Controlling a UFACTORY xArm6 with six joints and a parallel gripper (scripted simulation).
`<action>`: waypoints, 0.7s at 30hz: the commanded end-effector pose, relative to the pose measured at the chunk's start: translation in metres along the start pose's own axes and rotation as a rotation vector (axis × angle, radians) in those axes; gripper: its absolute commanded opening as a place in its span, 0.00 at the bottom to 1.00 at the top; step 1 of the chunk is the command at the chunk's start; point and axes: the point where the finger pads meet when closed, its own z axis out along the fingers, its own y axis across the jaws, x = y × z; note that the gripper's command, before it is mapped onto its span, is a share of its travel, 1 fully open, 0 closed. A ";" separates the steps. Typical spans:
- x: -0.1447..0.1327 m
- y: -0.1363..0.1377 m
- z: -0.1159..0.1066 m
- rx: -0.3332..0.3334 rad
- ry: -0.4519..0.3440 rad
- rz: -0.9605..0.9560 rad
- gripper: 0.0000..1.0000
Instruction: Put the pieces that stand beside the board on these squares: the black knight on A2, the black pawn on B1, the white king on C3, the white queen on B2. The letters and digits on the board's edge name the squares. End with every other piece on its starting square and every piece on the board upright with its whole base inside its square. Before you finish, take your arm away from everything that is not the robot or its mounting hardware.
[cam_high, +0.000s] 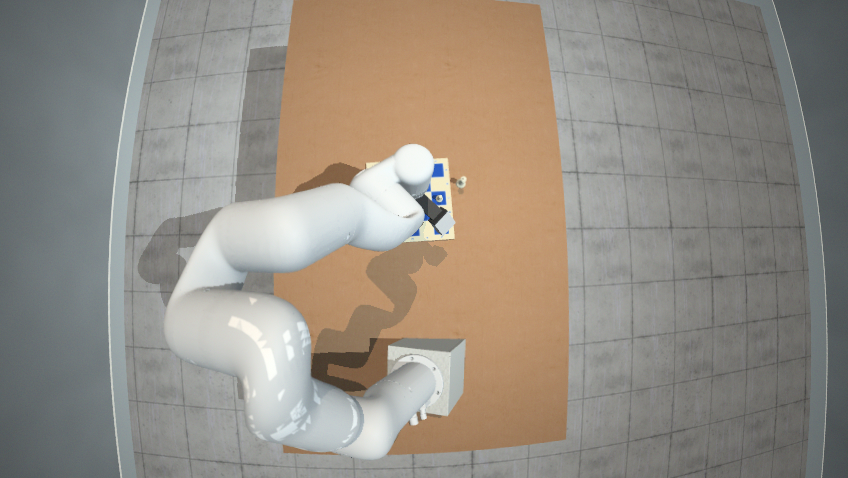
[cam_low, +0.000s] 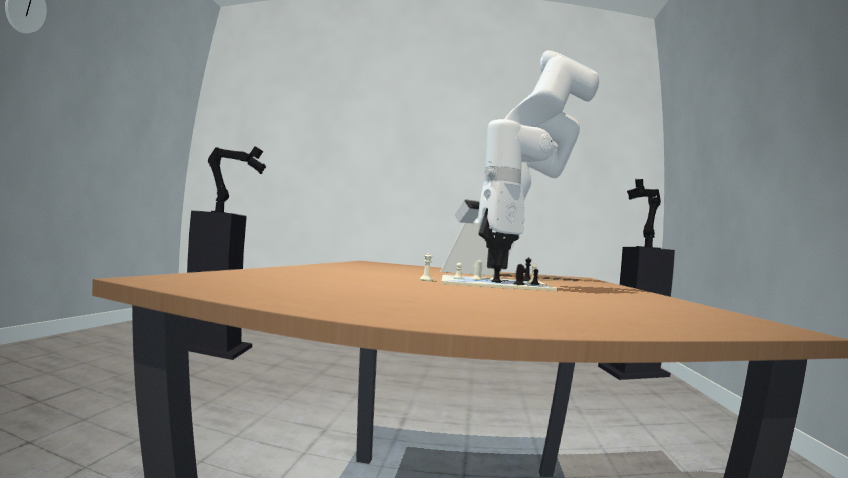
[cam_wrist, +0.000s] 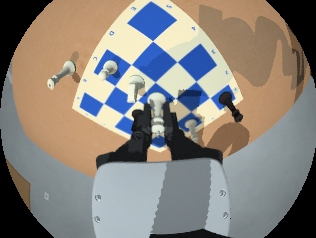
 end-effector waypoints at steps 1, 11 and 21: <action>-0.001 -0.001 -0.001 0.003 -0.002 -0.001 0.00; -0.001 -0.001 -0.001 0.003 -0.002 -0.001 0.00; -0.001 -0.001 -0.001 0.003 -0.002 -0.001 0.25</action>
